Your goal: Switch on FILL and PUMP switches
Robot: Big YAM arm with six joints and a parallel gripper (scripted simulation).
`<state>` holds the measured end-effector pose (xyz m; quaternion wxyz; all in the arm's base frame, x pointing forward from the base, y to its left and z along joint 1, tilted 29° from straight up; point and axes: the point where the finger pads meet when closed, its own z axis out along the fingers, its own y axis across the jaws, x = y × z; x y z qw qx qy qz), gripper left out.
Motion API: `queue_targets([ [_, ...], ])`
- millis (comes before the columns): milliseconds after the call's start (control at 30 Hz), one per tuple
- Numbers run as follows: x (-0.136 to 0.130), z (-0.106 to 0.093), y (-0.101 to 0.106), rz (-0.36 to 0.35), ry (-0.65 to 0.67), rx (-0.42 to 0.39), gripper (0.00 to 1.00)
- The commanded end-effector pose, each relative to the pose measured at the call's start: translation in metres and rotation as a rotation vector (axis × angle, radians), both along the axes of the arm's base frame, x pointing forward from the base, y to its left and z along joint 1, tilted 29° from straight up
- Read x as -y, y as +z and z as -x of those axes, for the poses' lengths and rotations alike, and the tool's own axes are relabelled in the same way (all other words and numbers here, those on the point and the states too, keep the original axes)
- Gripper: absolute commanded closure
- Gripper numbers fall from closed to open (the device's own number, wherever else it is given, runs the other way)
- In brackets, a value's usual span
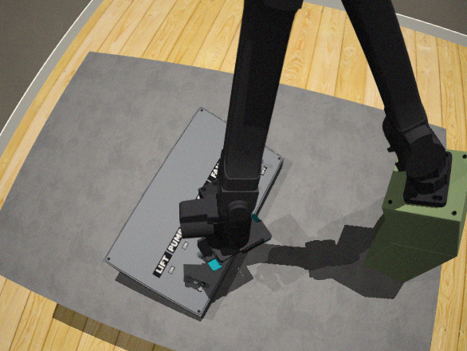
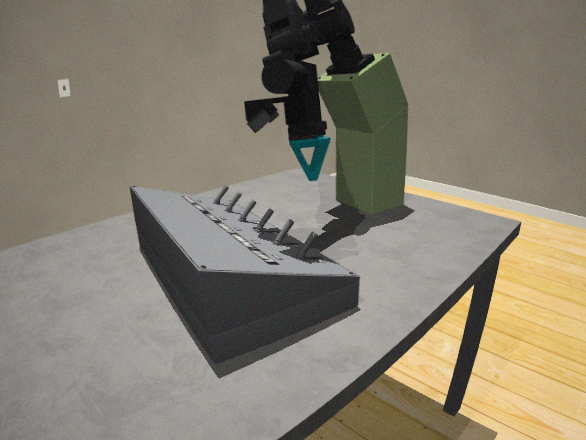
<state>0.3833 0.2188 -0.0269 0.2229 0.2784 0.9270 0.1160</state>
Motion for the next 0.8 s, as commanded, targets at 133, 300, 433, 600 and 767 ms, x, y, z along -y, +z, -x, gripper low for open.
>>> queue_targets([
  [133,-0.0014,-0.0009,0.0024,-0.003,0.001,0.005,0.0],
  [300,-0.0014,-0.0009,0.0024,-0.003,0.001,0.005,0.0],
  [433,-0.0014,-0.0009,0.0024,-0.003,0.001,0.005,0.0],
  [600,-0.0043,-0.0045,0.007,-0.01,0.003,0.017,0.0],
  [767,-0.0043,-0.0045,0.007,-0.01,0.003,0.017,0.0],
])
